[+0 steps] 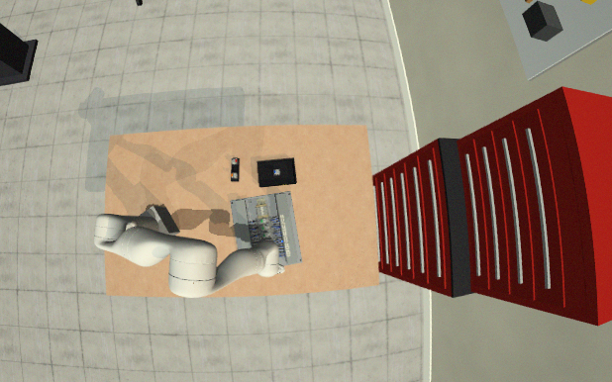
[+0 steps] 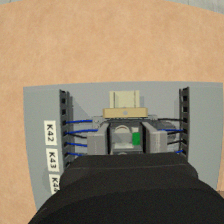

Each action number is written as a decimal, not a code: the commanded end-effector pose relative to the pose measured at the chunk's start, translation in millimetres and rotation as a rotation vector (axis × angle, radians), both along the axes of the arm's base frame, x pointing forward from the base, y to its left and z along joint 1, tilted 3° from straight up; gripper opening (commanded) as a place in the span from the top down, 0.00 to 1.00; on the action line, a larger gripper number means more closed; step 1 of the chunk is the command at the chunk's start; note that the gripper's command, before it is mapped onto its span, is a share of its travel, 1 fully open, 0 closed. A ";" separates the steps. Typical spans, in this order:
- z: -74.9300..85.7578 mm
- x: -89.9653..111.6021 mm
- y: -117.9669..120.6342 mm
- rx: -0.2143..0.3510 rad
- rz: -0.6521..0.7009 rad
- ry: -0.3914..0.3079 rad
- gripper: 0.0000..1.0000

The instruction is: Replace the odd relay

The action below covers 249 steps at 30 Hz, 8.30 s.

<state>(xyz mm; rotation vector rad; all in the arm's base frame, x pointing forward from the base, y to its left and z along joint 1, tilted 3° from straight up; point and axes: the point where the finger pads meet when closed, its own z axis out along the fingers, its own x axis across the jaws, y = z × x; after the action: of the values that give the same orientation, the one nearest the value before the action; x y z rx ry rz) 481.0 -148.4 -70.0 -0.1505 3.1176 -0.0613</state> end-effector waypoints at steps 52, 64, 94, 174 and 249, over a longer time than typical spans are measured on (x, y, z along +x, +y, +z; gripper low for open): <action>-0.3 0.9 -0.2 -0.001 -0.008 -0.002 1.00; -0.4 0.6 0.0 0.000 -0.004 -0.001 1.00; -0.8 0.5 0.1 0.000 0.000 0.000 1.00; -5.9 0.6 0.0 0.000 0.001 -0.001 0.00; -0.1 1.4 0.7 0.000 -0.002 -0.002 0.00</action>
<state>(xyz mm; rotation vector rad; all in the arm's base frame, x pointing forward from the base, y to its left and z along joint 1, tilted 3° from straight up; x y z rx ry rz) 481.7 -147.6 -71.8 -0.1514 3.1177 -0.0611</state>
